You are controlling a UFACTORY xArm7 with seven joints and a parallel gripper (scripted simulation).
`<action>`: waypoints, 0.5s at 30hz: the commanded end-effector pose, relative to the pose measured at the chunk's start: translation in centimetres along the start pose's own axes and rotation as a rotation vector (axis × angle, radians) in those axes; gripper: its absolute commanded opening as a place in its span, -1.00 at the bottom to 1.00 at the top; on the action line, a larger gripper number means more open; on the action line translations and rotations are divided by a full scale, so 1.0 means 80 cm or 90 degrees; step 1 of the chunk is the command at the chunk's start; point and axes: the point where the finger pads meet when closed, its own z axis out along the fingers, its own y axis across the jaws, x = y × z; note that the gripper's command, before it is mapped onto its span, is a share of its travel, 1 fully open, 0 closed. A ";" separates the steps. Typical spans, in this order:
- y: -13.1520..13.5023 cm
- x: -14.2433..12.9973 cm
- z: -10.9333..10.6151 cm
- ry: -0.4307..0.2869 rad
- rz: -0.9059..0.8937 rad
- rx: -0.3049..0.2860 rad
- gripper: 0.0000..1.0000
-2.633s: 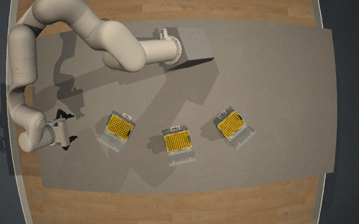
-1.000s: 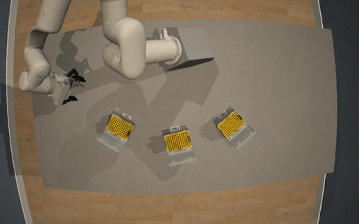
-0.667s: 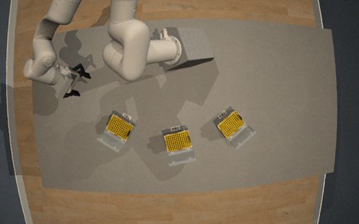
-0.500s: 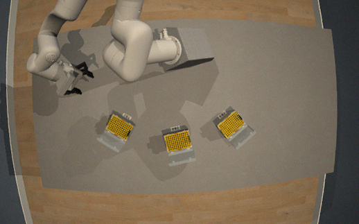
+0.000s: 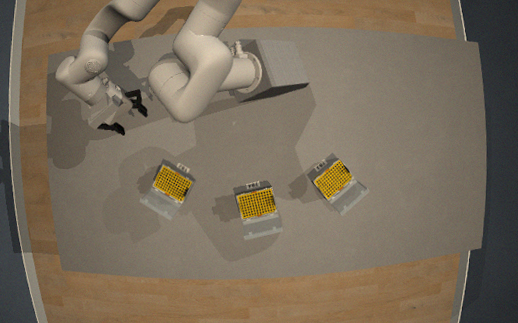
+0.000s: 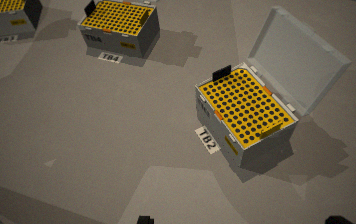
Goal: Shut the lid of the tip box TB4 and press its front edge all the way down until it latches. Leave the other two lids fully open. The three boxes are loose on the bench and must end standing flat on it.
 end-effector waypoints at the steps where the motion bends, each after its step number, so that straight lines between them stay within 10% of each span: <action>1: -0.010 0.024 0.009 0.054 0.045 -0.068 1.00; 15: -0.006 0.062 0.020 0.115 0.067 -0.132 1.00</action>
